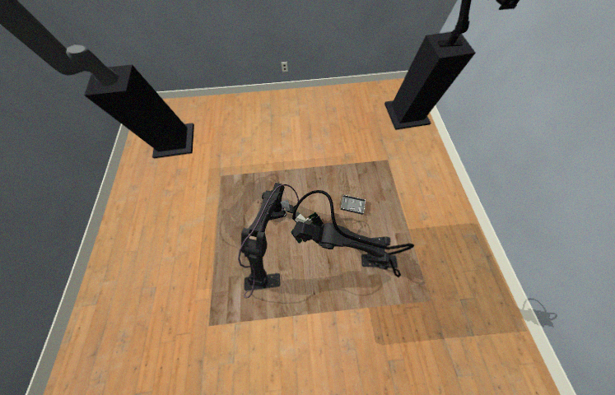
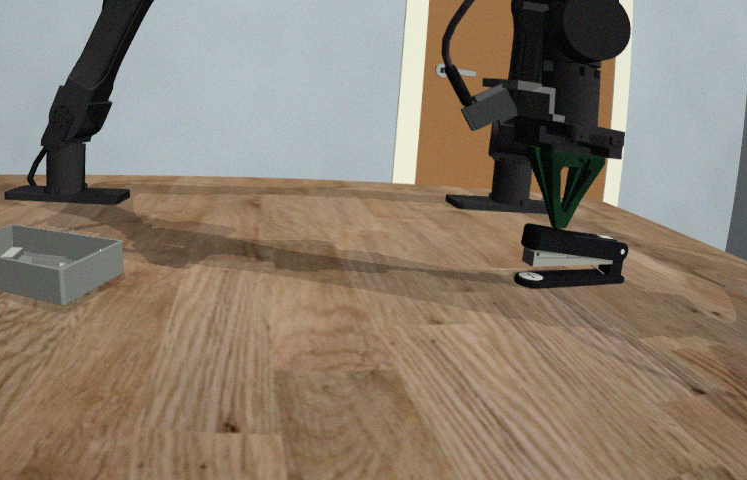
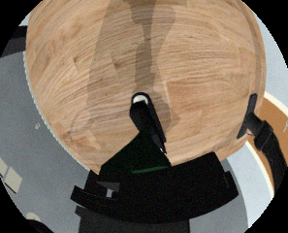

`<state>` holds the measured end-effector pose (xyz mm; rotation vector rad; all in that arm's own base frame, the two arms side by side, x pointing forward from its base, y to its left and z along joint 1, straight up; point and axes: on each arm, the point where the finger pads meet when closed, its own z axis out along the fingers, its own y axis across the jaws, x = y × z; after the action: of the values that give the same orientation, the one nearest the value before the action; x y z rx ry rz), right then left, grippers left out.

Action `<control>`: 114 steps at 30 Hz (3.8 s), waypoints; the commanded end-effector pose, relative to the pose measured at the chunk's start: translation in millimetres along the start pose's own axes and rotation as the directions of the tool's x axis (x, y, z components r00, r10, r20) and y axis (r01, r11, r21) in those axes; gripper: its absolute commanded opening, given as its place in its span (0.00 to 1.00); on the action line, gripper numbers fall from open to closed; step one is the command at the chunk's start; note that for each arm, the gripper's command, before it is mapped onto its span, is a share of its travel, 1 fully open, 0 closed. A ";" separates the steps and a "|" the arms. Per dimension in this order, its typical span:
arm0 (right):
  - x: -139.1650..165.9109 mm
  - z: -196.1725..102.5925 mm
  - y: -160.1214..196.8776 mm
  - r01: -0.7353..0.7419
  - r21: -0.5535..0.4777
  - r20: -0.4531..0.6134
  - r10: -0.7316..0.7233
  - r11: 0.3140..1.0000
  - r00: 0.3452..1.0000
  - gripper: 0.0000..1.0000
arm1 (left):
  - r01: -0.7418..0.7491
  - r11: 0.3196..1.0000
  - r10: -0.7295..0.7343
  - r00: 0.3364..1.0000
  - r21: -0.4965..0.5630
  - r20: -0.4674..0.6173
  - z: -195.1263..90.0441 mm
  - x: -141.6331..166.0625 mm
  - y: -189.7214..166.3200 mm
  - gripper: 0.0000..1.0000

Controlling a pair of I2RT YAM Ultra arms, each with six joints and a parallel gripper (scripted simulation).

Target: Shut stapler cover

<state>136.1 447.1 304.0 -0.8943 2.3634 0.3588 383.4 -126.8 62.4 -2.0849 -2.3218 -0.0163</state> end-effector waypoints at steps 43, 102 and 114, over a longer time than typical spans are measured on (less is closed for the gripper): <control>-20.5 -17.7 -1.4 -0.029 -0.036 0.075 0.032 0.999 0.997 1.00 | 0.070 0.997 -0.067 0.996 -0.033 0.066 -37.7 -10.5 6.5 0.34; 20.5 -175.3 -489.8 -0.520 0.436 0.799 -0.051 0.735 0.599 1.00 | 0.967 0.037 -0.871 -0.092 0.252 0.482 -60.5 28.5 -23.8 1.00; 20.5 -175.3 -489.8 -0.520 0.436 0.799 -0.051 0.735 0.599 1.00 | 0.968 0.031 -0.861 -0.100 0.248 0.498 -62.5 29.7 -19.9 1.00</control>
<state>385.5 1.0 400.7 0.0127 1.5956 0.0023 352.7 -101.0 109.7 0.2311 -3.5813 0.3640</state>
